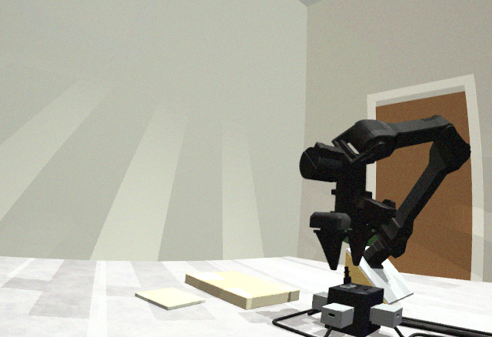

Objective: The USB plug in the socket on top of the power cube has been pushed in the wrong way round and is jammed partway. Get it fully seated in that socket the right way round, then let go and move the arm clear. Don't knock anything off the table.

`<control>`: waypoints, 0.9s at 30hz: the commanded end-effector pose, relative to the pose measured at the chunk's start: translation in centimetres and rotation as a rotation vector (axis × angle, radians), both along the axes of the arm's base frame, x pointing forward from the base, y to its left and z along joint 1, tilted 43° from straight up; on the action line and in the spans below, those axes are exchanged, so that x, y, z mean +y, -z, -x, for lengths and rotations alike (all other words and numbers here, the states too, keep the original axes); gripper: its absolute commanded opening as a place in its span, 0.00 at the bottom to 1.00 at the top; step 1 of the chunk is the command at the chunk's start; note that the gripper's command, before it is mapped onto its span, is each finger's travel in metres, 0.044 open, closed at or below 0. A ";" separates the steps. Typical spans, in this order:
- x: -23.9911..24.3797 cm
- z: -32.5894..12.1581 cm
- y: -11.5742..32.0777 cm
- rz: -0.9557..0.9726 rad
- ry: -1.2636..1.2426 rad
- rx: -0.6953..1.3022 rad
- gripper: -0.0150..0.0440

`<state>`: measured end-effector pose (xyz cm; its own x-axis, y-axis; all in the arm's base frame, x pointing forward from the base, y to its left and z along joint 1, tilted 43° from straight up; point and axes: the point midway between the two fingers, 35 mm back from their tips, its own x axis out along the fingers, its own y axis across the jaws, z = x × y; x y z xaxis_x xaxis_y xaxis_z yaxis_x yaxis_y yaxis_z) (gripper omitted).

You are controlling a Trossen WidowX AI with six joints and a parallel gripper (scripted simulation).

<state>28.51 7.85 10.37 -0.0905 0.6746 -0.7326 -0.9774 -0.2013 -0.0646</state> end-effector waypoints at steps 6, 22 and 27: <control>0.3 0.2 0.4 -0.004 0.002 0.009 1.00; 0.2 0.1 0.2 0.000 -0.002 0.002 0.29; 0.2 0.1 0.2 0.000 -0.002 0.002 0.25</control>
<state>28.42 8.08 10.15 -0.0930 0.6748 -0.7321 -0.9772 -0.2028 -0.0627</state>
